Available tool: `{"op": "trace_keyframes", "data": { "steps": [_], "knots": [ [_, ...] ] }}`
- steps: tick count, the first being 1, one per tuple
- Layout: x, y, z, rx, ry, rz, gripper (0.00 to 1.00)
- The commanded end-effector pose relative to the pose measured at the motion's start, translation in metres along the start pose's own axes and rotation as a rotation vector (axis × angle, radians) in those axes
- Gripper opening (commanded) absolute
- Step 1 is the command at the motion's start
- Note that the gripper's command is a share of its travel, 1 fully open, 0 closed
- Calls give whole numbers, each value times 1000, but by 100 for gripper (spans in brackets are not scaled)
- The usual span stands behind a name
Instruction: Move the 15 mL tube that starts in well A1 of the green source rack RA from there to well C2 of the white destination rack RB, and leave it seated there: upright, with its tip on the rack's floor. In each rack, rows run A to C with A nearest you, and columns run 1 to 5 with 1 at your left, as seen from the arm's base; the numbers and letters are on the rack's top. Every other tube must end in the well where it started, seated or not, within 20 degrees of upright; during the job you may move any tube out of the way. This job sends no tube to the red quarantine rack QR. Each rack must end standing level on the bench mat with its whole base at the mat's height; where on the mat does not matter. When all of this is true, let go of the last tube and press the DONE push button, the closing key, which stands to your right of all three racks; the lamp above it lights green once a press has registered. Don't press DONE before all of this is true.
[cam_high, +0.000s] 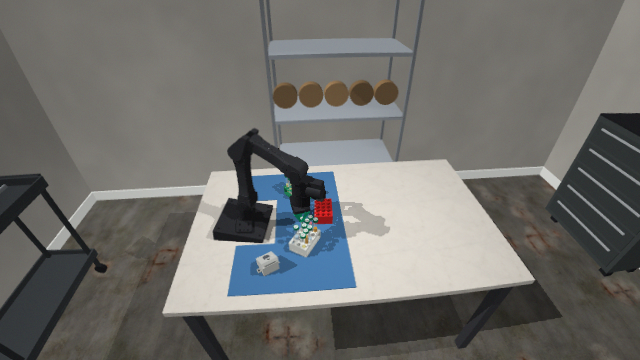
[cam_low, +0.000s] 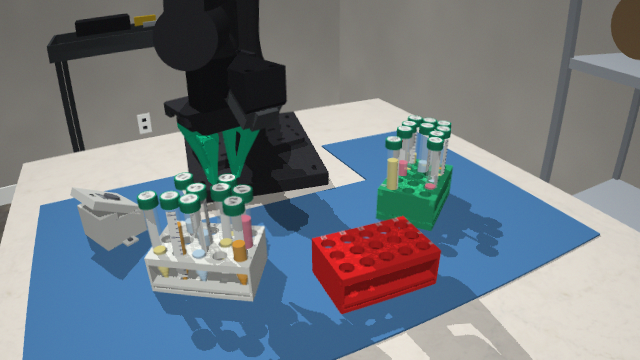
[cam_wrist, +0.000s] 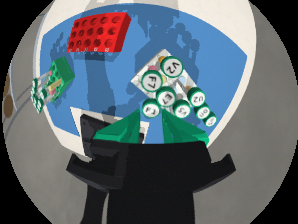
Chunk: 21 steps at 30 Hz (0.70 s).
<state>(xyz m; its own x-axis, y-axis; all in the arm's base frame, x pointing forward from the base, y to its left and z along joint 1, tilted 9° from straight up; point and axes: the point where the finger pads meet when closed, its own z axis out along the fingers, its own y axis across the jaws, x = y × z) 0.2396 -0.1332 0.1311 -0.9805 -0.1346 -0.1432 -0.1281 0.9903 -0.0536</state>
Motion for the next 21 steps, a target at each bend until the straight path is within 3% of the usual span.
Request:
{"op": "trace_keyframes", "data": {
  "steps": [1,14,15,21],
  "knots": [
    [-3,-2,-2,12,-16,-1,30],
    [-3,-2,1,12,-16,-1,30],
    [-3,-2,1,12,-16,-1,0],
    [-3,-2,1,12,-16,-1,0]
  ]
}}
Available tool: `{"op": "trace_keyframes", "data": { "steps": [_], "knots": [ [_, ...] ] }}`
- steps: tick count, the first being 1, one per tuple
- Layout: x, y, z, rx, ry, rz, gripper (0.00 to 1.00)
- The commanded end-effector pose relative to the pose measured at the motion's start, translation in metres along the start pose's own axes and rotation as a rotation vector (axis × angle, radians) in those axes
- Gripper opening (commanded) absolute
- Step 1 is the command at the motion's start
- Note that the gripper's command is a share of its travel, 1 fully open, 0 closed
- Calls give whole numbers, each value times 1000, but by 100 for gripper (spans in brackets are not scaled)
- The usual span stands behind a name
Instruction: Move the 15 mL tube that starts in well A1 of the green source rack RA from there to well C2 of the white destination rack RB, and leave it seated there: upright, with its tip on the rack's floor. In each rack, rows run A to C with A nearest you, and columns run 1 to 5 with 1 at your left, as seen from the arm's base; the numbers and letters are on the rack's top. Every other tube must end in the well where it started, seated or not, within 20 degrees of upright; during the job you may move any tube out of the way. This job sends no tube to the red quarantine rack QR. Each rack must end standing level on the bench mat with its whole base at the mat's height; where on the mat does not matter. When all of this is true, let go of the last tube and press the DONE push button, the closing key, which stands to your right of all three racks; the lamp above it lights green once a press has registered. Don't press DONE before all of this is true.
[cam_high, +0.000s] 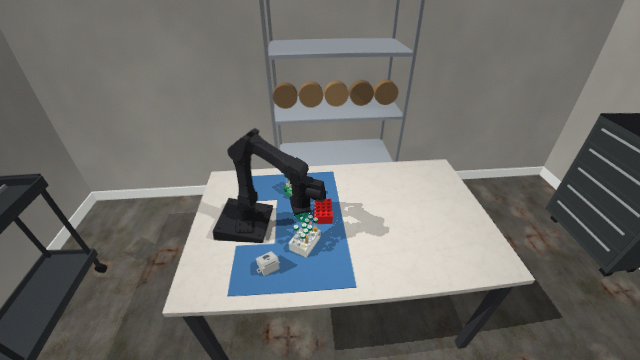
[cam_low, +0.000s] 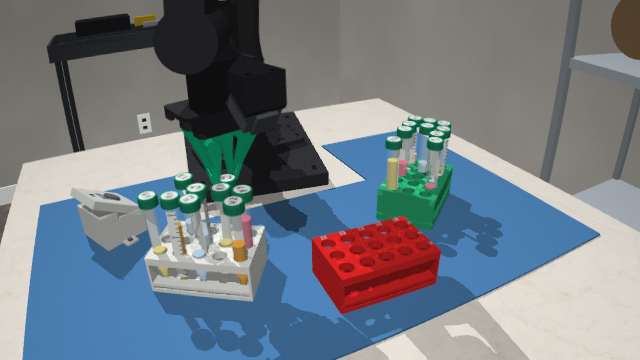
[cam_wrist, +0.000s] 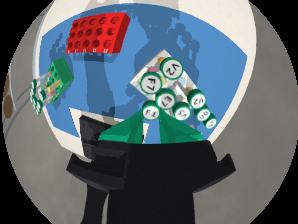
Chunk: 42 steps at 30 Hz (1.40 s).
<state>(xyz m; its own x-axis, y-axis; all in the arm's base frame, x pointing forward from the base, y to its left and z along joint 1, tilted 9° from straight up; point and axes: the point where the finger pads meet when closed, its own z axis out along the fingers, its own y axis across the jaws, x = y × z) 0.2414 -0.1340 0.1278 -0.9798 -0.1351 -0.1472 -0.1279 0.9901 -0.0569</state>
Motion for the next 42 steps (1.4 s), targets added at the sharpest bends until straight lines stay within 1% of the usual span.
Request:
{"op": "trace_keyframes", "data": {
  "steps": [1,20,42],
  "knots": [
    [-2,-1,-2,8,-12,-1,0],
    [-2,-1,-2,8,-12,-1,0],
    [-2,-1,-20,8,-12,-1,0]
  ]
}}
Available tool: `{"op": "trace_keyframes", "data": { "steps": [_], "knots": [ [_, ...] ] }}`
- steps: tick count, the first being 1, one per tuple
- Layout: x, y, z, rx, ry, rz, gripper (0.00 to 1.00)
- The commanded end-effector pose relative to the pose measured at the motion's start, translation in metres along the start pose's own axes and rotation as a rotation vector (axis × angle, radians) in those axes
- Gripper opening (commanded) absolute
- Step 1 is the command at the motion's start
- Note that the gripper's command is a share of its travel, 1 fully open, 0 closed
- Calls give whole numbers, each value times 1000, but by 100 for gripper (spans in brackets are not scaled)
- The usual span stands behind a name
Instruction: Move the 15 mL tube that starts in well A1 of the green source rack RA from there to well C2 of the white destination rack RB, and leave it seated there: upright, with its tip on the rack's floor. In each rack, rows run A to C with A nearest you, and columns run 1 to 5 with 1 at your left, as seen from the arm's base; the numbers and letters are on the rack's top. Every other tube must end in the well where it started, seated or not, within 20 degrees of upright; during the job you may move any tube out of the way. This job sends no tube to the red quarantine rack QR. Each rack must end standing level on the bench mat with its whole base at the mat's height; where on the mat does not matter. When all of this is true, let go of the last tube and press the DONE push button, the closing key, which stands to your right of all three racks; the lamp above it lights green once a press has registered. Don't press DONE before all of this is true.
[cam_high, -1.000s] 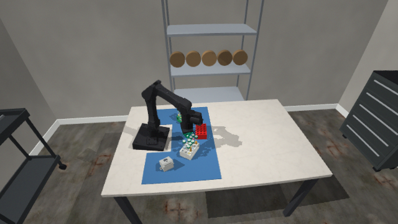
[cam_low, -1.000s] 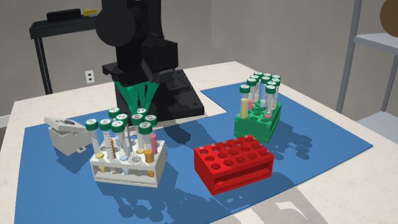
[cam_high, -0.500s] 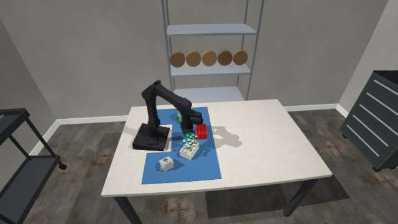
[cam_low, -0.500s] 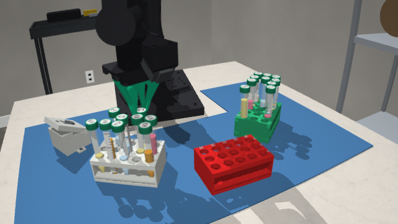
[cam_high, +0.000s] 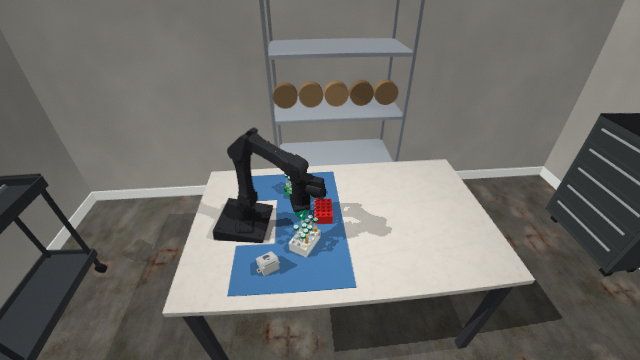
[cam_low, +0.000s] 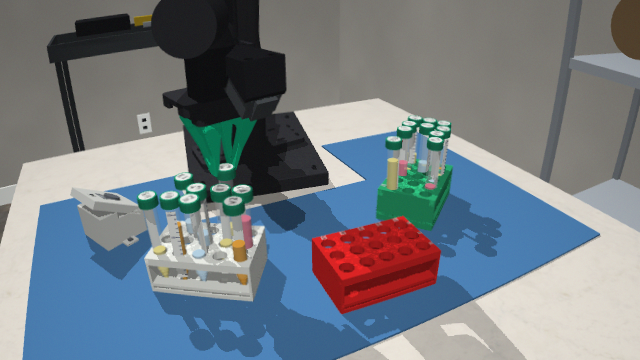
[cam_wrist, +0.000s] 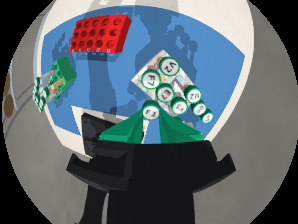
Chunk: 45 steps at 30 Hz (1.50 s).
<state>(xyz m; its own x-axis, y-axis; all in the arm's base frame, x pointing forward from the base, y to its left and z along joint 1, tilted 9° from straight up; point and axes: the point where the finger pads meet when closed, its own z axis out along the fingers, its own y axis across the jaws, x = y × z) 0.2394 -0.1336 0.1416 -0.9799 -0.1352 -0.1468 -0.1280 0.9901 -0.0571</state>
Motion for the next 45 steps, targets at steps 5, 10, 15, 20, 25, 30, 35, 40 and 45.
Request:
{"op": "trace_keyframes", "data": {
  "steps": [5,10,15,20,25,30,35,40,45],
  "knots": [
    [-1,-1,-11,8,-12,0,0],
    [-1,-1,-16,8,-12,0,0],
    [-1,0,-20,8,-12,0,0],
    [-1,0,-24,8,-12,0,0],
    [-1,-1,-29,8,-12,0,0],
    [-1,0,-34,8,-12,0,0],
    [-1,0,-37,8,-12,0,0],
    [-1,0,-42,8,-12,0,0],
    [-1,0,-47,8,-12,0,0]
  ]
}}
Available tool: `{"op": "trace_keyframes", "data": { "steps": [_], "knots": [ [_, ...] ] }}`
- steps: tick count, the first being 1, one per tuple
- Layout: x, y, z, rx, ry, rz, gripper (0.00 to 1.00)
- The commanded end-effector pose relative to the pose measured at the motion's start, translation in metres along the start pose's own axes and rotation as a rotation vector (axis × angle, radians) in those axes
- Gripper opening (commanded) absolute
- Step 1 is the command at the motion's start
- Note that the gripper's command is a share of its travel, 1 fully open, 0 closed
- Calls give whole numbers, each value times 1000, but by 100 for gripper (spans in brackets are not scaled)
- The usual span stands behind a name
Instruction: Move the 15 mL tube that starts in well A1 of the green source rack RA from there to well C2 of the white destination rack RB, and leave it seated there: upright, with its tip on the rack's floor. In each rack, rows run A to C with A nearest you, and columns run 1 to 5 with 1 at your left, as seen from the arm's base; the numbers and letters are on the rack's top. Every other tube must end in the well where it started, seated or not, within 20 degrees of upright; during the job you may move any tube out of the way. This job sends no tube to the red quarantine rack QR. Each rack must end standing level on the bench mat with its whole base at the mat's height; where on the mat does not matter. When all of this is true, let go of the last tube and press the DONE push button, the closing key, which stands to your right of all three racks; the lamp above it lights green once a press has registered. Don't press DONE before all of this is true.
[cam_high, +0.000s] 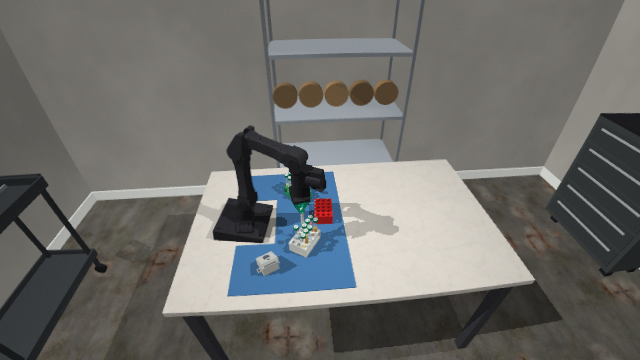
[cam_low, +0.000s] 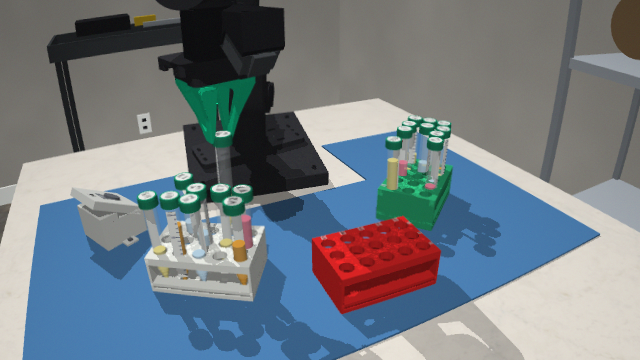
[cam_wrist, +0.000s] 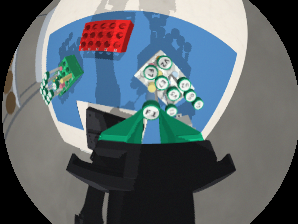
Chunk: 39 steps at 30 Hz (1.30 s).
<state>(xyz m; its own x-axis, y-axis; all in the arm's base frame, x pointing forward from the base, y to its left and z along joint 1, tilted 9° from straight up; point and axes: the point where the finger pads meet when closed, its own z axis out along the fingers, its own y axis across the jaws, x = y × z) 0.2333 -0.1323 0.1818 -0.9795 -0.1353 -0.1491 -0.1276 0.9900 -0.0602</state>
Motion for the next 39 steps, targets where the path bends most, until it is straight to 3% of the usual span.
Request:
{"op": "trace_keyframes", "data": {
  "steps": [1,10,39],
  "knots": [
    [0,0,-8,5,-10,0,0],
    [0,0,-15,5,-10,0,0],
    [28,30,-17,4,-9,0,0]
  ]
}}
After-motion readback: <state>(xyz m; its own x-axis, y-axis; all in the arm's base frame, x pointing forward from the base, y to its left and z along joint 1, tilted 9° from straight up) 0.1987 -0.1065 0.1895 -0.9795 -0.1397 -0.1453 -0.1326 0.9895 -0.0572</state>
